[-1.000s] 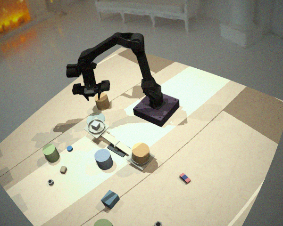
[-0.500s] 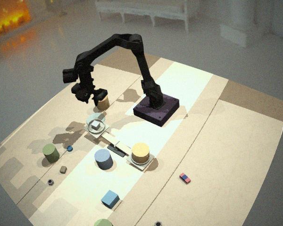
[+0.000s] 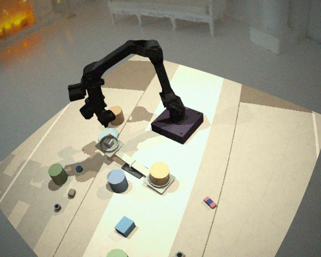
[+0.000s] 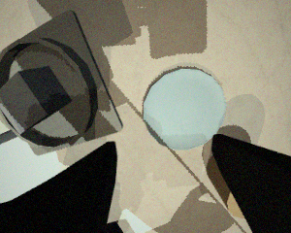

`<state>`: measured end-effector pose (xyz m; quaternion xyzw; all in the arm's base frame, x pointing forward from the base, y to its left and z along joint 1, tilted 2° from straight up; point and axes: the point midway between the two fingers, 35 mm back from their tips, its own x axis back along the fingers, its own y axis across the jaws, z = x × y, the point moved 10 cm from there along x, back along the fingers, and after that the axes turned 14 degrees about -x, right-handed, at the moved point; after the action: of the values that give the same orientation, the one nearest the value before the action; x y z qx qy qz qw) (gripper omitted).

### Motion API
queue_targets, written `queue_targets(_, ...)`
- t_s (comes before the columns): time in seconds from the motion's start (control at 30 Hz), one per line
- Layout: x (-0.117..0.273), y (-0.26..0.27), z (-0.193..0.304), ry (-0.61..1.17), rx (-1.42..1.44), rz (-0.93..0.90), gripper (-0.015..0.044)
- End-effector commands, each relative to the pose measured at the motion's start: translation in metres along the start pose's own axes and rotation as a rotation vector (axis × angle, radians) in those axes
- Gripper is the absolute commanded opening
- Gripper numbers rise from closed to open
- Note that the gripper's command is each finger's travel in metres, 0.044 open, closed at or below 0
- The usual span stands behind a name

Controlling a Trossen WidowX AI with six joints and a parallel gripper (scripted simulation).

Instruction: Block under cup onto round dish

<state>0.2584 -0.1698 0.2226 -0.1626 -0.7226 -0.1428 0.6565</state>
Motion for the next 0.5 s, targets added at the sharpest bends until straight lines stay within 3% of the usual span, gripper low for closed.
queue_targets(0.0, 0.002, 0.009, -0.003, 0.001, -0.111, 0.001, 0.0260)
queue_targets(0.47, 0.009, 0.046, -0.009, 0.019, -0.594, -0.003, 0.0260)
